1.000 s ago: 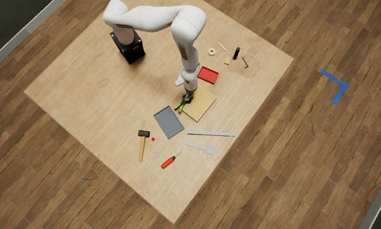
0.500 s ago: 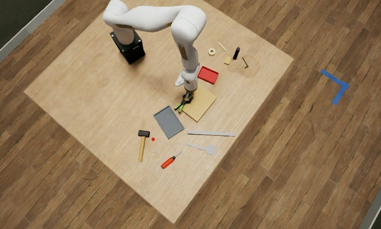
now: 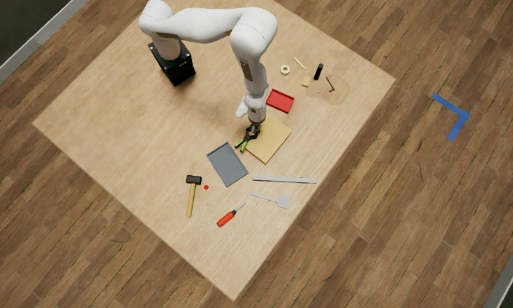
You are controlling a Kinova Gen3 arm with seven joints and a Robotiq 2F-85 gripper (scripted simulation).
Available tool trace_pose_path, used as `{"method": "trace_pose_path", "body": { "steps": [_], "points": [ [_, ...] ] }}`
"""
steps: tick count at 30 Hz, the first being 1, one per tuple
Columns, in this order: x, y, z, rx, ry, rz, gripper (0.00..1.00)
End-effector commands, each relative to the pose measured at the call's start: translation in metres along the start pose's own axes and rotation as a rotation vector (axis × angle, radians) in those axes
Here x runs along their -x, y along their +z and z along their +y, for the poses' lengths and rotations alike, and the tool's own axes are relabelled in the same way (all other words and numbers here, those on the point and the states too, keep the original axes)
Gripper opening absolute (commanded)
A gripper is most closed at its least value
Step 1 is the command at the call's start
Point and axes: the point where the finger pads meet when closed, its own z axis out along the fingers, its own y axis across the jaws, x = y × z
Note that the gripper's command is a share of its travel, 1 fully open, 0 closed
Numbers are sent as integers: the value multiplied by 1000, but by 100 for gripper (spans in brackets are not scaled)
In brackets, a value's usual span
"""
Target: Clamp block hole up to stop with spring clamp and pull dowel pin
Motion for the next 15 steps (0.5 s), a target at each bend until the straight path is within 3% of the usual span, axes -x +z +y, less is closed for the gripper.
{"method": "trace_pose_path", "body": {
  "steps": [1,15],
  "points": [
    [2,-2,2,5,-21,-4,10],
    [2,-2,2,5,-92,-4,10]
  ]
}}
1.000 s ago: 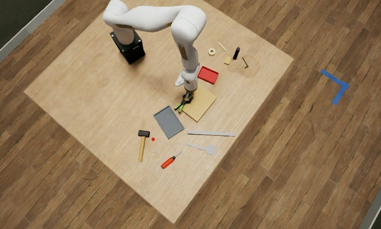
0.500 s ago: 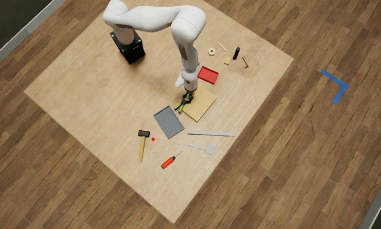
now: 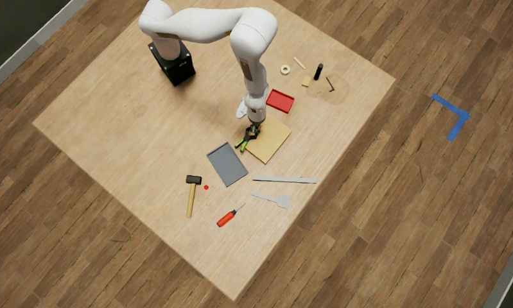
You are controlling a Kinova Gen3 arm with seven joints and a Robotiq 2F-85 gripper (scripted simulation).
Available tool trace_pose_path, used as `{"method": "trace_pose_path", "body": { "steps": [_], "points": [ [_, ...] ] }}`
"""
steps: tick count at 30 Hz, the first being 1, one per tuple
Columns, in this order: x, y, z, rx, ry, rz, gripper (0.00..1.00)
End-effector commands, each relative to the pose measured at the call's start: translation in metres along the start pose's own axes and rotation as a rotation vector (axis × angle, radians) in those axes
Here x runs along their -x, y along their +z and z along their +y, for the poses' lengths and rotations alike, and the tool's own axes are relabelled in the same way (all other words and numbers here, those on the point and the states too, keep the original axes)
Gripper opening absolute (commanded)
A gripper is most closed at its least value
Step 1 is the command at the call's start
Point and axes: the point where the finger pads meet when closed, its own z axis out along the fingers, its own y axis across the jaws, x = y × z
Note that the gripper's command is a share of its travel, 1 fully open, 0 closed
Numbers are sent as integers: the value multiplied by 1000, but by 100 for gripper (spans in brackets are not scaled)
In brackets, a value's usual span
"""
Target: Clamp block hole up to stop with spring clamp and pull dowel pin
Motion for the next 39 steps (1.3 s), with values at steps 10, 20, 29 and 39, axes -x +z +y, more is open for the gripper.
{"method": "trace_pose_path", "body": {
  "steps": [10,20,29,39],
  "points": [
    [2,-2,2,4,-70,-4,10],
    [2,-2,2,4,-117,-4,10],
    [2,-2,2,4,-173,-4,10],
    [2,-2,1,3,-226,-4,10]
  ]
}}
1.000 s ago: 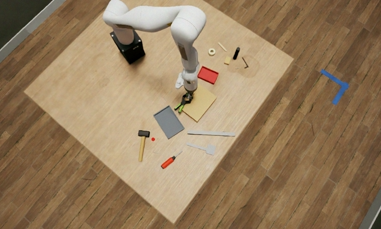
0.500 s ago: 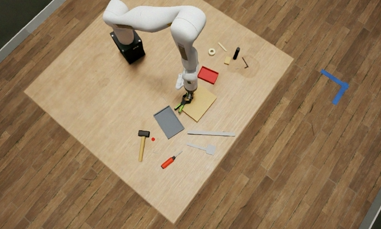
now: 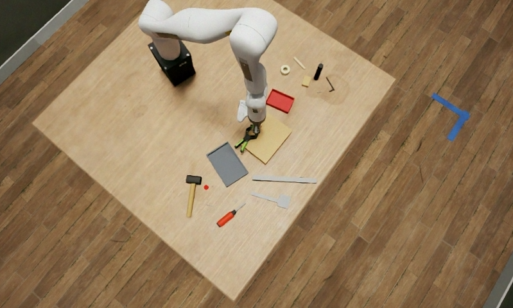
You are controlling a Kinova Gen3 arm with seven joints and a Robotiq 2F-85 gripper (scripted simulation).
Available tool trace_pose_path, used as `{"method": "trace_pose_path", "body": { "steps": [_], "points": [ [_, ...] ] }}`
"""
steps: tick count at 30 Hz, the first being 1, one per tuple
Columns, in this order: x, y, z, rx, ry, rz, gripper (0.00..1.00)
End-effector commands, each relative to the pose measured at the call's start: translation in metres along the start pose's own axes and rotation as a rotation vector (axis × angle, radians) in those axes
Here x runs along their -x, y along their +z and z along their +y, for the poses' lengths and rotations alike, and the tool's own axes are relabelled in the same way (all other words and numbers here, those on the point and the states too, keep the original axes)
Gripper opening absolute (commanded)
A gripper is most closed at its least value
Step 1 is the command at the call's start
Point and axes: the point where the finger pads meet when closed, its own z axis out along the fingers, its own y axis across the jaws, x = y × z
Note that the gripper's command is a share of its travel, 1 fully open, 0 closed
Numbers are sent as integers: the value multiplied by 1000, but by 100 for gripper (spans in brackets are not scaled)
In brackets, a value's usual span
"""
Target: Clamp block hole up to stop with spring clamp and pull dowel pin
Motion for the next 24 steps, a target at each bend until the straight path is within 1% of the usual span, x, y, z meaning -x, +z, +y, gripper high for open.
{"method": "trace_pose_path", "body": {
  "steps": [1,12,24],
  "points": [
    [1,-2,1,3,-32,-3,10],
    [1,-3,1,3,-110,-3,10],
    [1,-3,1,2,-38,-2,10]
  ]
}}
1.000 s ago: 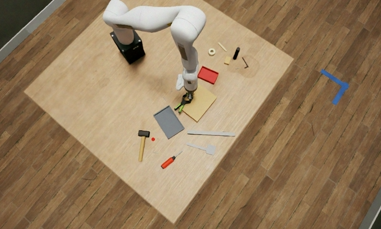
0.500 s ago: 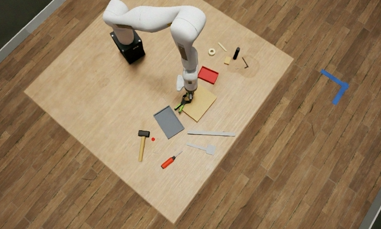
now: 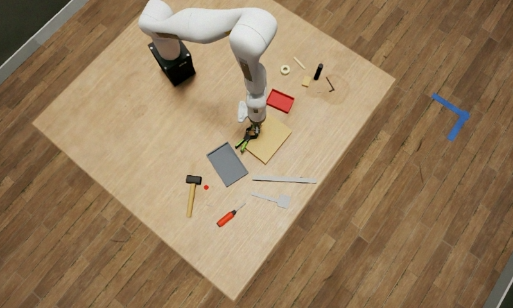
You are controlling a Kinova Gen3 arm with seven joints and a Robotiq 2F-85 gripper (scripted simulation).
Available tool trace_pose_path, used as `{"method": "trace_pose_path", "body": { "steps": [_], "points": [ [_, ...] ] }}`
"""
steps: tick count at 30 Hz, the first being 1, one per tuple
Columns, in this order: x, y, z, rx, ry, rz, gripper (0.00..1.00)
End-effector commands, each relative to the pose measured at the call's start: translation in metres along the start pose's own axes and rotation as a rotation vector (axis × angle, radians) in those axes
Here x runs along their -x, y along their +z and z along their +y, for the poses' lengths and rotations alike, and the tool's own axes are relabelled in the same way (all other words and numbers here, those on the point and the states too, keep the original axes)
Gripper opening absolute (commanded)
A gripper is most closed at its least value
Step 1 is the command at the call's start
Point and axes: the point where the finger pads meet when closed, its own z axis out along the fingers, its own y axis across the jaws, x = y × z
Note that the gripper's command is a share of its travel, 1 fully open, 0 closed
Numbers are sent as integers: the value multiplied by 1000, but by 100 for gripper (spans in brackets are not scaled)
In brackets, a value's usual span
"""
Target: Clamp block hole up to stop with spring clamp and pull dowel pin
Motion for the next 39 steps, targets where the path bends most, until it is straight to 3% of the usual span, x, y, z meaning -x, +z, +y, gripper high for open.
{"method": "trace_pose_path", "body": {
  "steps": [1,39],
  "points": [
    [1,-2,0,1,37,-1,10],
    [0,-3,1,2,326,0,10]
  ]
}}
